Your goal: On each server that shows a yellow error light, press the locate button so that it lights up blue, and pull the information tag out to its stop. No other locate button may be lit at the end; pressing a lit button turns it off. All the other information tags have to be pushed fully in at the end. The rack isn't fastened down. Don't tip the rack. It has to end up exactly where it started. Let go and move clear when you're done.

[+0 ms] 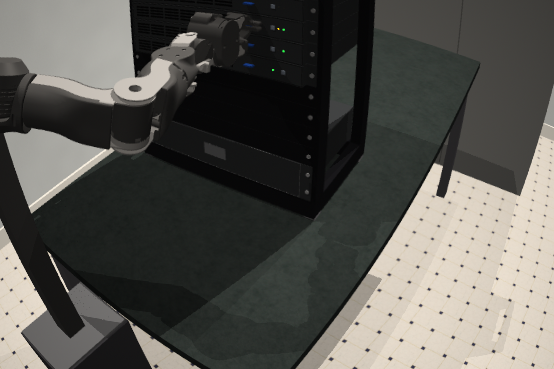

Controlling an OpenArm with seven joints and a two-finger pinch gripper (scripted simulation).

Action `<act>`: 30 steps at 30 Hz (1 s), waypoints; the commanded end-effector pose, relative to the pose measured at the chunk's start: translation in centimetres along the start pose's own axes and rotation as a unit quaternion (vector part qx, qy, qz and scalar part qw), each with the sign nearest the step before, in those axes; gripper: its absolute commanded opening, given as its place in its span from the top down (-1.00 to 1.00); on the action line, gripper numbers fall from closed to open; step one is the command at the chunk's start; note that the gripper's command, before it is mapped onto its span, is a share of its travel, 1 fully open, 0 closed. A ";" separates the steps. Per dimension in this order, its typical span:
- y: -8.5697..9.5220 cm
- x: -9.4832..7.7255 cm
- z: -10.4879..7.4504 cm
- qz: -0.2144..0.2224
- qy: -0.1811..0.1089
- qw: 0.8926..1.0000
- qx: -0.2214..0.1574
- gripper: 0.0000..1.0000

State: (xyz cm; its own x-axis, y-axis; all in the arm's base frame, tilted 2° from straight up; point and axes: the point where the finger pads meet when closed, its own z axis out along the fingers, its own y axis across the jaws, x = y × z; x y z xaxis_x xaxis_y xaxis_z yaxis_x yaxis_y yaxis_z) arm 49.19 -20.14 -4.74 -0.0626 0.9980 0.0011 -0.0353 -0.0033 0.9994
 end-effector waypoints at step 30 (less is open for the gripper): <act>0.1 0.1 -2.3 -0.001 -0.001 1.000 0.001 1.00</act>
State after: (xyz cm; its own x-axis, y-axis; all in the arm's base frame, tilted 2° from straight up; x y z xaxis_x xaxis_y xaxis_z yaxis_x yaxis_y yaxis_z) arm 46.92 -20.27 -4.83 -0.0621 0.9980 -0.0059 -0.0292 0.0041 0.9996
